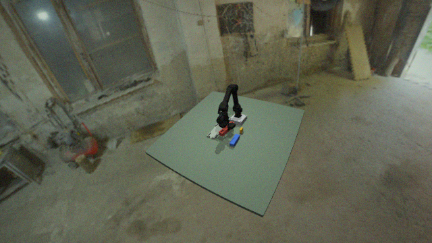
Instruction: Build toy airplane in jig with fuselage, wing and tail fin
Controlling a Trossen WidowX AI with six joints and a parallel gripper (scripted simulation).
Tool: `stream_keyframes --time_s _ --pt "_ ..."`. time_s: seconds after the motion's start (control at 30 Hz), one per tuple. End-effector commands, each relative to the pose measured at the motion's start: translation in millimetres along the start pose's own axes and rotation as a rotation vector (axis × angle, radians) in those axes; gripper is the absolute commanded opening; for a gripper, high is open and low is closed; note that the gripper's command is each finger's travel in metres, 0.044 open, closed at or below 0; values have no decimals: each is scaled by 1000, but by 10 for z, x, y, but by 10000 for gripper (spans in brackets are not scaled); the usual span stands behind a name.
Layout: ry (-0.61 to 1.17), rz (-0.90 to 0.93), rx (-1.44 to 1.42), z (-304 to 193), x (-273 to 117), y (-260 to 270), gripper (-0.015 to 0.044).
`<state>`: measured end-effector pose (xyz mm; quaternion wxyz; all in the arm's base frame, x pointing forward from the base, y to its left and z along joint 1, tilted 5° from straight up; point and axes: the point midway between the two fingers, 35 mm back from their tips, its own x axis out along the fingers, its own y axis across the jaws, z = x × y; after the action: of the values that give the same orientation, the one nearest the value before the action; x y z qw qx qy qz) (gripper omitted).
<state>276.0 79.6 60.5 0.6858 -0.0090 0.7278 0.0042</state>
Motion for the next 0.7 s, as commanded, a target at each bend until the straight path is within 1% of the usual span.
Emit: stream_keyframes --time_s 0.0,0.37,0.67 --pt "-10 -2 -5 1 -165 -6 0" --pt "-10 -2 -5 -63 -496 -21 0" --pt "-11 -3 -28 -4 -427 -174 0"
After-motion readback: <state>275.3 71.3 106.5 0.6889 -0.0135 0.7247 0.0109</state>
